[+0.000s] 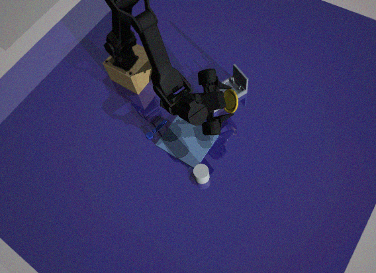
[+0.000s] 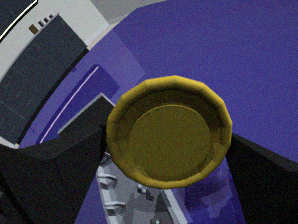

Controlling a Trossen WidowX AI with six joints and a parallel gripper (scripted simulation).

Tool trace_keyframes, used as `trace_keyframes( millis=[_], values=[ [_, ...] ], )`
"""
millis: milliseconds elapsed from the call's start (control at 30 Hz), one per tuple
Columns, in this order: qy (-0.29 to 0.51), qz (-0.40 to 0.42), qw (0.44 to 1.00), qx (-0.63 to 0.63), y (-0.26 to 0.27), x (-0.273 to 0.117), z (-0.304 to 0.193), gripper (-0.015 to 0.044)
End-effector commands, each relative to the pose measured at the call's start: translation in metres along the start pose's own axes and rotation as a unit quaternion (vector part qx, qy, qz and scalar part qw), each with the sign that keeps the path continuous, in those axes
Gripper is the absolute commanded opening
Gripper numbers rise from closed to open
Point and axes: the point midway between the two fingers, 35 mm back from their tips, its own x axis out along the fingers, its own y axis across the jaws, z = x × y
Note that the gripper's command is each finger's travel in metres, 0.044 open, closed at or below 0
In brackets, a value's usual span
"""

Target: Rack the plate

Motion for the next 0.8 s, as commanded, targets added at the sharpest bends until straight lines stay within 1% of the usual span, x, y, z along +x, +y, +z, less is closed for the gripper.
trace_keyframes(
  millis=[0,367,767],
  values=[
    [-0.022,0.025,0.999,-0.033,0.002,-0.001,-0.008,0.0],
    [-0.105,0.087,0.977,-0.161,0.018,-0.014,-0.025,0.0],
    [-0.19,0.14,0.923,-0.303,0.046,-0.037,-0.047,0.0]
  ],
)
